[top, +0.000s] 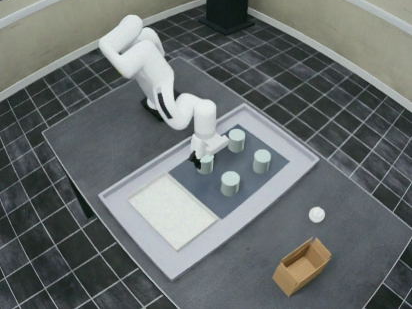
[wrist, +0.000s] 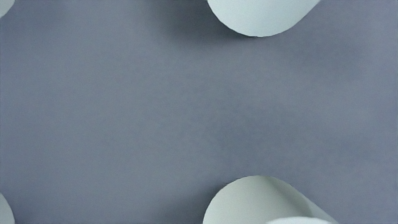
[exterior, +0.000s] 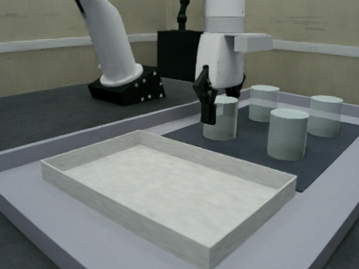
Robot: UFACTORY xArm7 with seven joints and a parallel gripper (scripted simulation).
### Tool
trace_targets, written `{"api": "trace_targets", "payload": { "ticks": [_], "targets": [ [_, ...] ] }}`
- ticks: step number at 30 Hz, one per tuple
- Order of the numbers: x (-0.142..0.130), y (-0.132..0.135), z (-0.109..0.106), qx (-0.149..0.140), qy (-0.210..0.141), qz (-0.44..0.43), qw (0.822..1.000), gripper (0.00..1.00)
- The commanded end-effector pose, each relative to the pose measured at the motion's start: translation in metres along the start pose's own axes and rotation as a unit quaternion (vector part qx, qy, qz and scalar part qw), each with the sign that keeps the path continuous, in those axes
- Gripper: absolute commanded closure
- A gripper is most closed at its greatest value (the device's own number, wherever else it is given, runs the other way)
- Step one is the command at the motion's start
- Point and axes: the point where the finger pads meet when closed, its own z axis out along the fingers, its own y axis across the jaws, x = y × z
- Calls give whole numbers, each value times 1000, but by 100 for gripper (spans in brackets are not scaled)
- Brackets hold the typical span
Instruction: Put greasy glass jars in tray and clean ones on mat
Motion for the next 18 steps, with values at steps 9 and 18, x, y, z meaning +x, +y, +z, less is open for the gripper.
{"api": "trace_targets", "payload": {
  "ticks": [9,18],
  "targets": [
    [2,0,-15,0,2,0,1000,100],
    [2,0,-36,0,2,0,1000,100]
  ]
}}
